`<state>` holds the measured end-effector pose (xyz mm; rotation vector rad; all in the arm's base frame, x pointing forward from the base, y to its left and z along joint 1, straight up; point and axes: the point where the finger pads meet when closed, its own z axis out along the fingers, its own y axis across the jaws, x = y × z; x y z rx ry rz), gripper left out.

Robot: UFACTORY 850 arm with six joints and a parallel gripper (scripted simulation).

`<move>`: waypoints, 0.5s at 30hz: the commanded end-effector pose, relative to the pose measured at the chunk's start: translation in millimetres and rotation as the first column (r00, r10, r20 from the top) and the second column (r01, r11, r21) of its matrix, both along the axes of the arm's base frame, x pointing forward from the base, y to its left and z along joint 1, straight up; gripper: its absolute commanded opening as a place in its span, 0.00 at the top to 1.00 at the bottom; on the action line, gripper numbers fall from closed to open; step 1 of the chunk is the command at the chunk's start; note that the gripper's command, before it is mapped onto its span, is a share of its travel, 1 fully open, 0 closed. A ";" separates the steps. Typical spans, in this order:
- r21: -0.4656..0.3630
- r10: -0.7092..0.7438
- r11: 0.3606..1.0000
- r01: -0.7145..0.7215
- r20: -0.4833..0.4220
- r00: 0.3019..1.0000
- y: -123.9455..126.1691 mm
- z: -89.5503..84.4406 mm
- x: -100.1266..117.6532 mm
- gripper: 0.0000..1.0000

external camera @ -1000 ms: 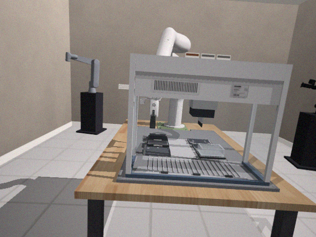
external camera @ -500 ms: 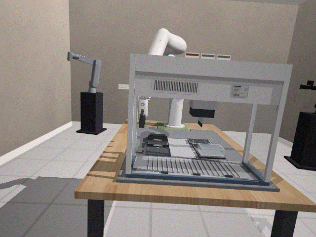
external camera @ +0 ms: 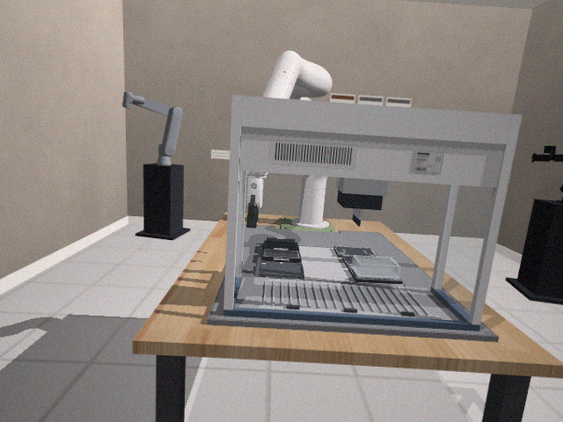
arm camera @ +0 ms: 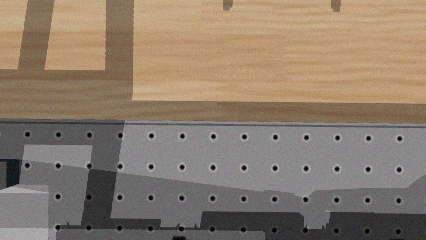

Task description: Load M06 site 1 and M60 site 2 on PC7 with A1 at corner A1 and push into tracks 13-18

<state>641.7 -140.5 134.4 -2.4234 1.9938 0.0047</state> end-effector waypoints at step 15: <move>0.000 0.000 1.000 0.000 0.002 1.000 -0.1 -24.0 0.8 0.00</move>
